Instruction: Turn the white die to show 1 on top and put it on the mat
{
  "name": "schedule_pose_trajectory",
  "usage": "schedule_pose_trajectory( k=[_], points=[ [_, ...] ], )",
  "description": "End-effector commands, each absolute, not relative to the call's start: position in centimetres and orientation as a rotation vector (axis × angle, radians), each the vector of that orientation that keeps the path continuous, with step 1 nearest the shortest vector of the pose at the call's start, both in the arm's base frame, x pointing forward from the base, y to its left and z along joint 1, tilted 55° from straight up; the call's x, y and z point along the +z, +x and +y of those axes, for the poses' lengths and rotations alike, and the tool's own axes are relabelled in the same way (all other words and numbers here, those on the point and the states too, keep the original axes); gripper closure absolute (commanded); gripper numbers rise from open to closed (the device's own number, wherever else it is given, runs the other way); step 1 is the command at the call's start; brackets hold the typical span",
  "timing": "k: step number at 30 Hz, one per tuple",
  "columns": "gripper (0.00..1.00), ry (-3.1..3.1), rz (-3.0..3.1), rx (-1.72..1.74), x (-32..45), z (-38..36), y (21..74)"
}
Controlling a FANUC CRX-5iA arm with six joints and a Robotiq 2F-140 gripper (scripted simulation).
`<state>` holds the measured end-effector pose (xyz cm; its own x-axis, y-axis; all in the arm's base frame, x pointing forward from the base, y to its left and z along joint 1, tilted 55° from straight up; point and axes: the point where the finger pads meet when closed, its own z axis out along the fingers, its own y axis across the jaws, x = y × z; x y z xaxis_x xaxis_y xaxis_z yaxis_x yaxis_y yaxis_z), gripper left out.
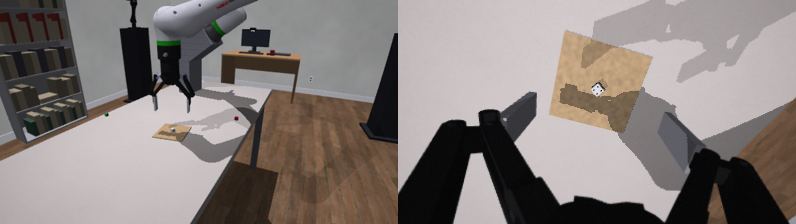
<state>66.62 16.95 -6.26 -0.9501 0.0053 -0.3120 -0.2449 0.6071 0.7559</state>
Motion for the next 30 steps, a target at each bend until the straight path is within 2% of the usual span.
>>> schedule_pose_trajectory(
  k=[1,19,29,30],
  points=[
    [0.00,-0.370,2.477,1.214,-6.28,17.01,66.65],
    [0.00,-1.034,2.111,0.943,-6.37,17.33,66.76],
    [0.00,-1.103,2.059,0.907,-6.38,17.37,66.77],
    [0.73,-1.103,2.059,0.907,-6.38,17.37,66.77]
  ],
)
